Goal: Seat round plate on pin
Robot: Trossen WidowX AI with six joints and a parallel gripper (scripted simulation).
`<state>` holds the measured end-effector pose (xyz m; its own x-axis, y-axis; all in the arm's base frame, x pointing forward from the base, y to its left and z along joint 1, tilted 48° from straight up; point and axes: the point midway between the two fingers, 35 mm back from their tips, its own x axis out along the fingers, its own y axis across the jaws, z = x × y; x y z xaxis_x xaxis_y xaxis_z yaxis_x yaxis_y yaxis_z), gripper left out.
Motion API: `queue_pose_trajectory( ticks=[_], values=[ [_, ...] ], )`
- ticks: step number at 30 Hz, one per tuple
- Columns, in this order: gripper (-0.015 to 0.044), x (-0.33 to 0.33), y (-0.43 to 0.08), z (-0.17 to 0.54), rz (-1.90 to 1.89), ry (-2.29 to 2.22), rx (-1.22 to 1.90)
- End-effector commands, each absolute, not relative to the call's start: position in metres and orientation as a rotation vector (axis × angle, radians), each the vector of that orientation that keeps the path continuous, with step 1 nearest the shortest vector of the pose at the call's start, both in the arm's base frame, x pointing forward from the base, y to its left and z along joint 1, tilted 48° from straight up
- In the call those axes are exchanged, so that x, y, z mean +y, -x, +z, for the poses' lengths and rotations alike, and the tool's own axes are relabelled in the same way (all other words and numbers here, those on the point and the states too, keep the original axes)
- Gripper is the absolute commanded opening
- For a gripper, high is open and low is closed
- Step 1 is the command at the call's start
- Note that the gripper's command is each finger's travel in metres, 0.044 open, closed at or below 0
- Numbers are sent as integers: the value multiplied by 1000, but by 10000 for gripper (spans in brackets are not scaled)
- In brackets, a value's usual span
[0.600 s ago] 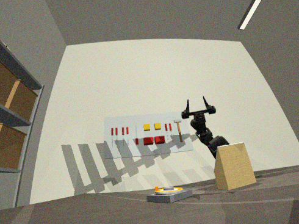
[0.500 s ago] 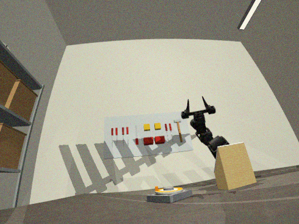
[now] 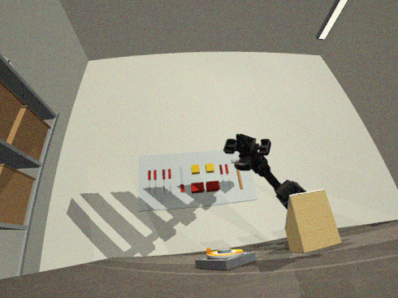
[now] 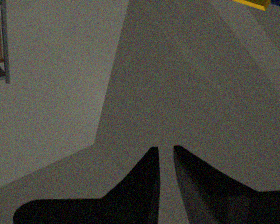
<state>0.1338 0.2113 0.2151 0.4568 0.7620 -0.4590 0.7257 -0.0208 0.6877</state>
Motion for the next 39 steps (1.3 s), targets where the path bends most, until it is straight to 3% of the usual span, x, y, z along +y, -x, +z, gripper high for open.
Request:
queue_pose_trajectory(
  ticks=[1, 17, 30, 39],
  values=[
    [0, 209, -163, 196, -54, -1542, 1159],
    [0, 157, -262, 114, -433, -677, 1002],
    [0, 83, -315, 40, -589, 316, 1236],
    [0, 47, -330, 14, -571, 717, 1408]
  ],
)
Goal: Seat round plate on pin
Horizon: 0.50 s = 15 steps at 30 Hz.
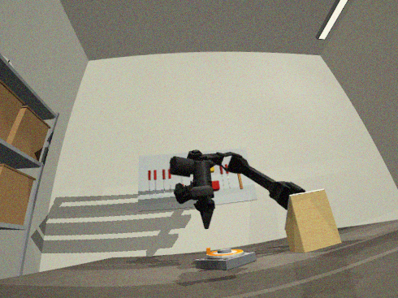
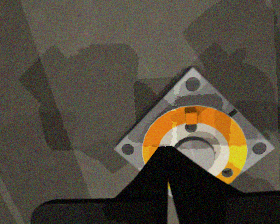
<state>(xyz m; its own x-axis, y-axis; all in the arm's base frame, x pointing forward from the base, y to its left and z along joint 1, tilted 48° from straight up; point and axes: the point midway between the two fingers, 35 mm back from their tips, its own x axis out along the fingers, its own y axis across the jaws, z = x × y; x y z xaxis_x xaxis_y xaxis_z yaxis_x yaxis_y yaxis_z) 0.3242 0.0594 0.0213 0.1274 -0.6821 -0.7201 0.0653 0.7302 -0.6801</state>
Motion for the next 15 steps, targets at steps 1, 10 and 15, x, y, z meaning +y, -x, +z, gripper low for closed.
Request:
queue_pose_trajectory(
  ticks=[1, 10, 15],
  values=[
    [0, 45, -331, 16, -572, 717, 1408],
    [0, 46, -331, 15, -572, 717, 1408],
    [0, 31, -334, 2, -571, 717, 1408]
  ],
)
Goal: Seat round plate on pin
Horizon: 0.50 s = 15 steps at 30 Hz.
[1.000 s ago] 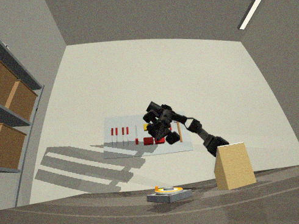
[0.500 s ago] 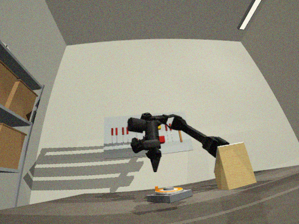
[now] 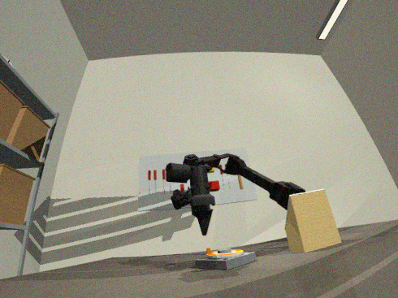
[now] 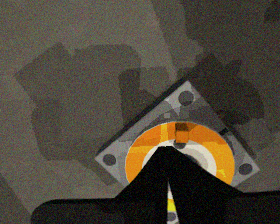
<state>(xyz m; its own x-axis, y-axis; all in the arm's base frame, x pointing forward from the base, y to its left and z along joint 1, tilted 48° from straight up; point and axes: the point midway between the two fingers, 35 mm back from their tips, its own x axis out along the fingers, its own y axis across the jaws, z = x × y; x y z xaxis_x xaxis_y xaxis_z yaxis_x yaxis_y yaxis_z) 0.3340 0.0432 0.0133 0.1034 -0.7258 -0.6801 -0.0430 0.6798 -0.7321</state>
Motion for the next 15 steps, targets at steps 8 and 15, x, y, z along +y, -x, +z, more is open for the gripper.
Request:
queue_pose_trajectory(
  ticks=[8, 15],
  values=[
    [0, 11, -335, -18, -573, 718, 1407],
    [0, 6, -336, -12, -573, 718, 1407]
  ],
)
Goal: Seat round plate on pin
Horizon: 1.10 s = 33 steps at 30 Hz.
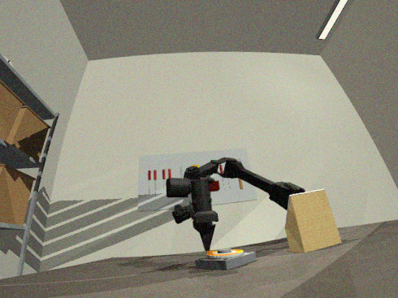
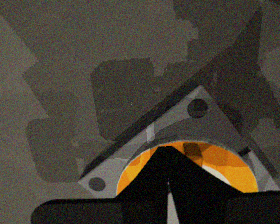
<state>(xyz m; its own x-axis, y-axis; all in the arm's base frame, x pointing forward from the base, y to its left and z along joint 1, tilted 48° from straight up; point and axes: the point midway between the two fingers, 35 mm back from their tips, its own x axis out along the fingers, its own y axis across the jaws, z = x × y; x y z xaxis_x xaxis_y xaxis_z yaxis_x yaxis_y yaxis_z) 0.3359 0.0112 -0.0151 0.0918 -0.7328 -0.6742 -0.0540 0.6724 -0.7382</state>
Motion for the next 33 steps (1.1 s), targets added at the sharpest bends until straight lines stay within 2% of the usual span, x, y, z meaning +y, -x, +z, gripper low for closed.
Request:
queue_pose_trajectory(
  ticks=[1, 33],
  values=[
    [0, 5, -337, -11, -573, 719, 1407],
    [0, -18, -332, 15, -575, 720, 1407]
  ],
)
